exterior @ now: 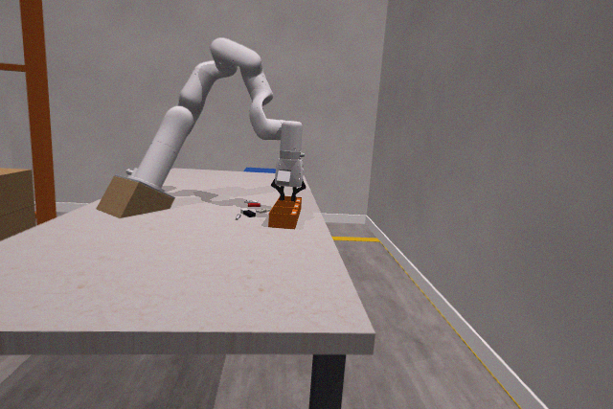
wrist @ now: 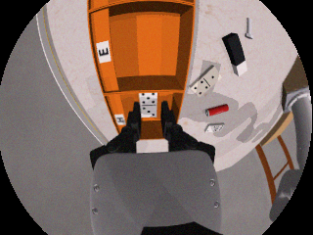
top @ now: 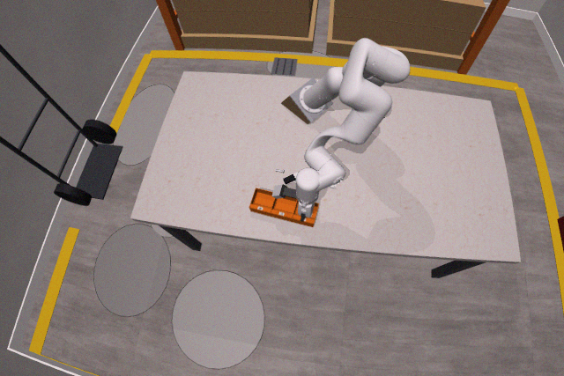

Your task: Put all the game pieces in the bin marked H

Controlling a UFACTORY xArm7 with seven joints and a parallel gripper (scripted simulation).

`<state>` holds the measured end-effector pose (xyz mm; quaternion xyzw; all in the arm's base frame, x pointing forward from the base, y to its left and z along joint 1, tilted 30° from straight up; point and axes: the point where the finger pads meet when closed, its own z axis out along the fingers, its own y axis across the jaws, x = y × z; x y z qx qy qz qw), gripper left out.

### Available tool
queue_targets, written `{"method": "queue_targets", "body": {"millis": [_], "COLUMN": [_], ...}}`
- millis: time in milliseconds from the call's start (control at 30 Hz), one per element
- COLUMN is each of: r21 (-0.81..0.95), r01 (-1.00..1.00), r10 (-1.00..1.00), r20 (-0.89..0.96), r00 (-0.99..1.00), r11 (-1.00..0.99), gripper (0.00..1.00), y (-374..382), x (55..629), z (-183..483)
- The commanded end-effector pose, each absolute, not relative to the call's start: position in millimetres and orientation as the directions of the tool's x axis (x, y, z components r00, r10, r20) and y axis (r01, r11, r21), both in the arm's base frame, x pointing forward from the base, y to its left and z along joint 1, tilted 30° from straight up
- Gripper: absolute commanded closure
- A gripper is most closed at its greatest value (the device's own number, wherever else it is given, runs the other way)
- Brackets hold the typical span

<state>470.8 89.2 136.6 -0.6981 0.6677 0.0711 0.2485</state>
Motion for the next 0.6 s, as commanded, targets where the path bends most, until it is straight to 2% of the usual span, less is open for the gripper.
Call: {"method": "queue_targets", "body": {"millis": [0,567], "r21": [-0.255,-0.255], "r01": [-0.967,-0.967], "r10": [-0.897,-0.897], "r20": [-0.431,-0.431], "r00": [0.098,0.098], "r11": [0.017,0.017], "gripper": [0.69,0.69], "y": [86,72], "x": [470,463], "z": [143,170]}}
